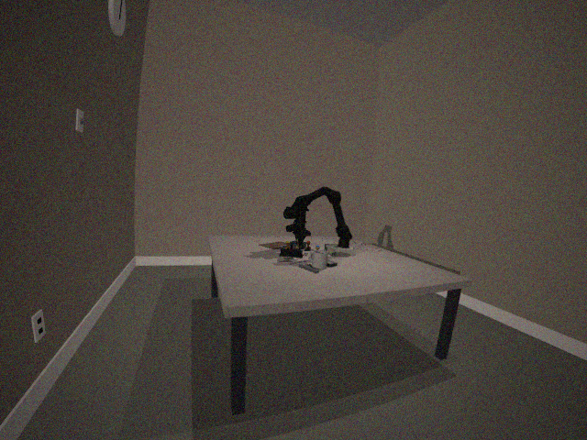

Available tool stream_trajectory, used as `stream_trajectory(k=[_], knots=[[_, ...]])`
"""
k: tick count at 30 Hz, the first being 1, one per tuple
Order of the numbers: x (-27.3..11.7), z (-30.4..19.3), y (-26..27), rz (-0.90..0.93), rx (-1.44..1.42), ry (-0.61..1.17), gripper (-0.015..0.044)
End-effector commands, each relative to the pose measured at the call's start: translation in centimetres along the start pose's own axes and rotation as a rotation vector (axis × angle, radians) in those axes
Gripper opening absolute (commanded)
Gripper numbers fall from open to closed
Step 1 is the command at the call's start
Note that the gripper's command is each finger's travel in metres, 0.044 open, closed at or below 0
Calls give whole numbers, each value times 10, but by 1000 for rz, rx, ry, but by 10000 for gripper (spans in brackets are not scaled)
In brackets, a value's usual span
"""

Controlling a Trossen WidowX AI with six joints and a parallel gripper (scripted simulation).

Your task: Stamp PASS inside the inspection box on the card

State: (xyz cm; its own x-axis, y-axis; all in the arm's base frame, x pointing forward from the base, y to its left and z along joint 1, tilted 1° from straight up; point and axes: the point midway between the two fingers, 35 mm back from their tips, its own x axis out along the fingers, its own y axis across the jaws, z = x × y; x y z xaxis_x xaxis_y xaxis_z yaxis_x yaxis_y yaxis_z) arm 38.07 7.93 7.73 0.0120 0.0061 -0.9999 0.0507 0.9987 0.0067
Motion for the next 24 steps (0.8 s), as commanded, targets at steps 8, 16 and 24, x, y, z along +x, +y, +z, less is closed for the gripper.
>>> stream_trajectory(k=[8, 16, 24], knots=[[-8, 1, 0, -1, 1, -12, 0], [-11, -28, 5, 0, 1, -9, 0], [-13, -59, 9, 0, 1, -6, 0]])
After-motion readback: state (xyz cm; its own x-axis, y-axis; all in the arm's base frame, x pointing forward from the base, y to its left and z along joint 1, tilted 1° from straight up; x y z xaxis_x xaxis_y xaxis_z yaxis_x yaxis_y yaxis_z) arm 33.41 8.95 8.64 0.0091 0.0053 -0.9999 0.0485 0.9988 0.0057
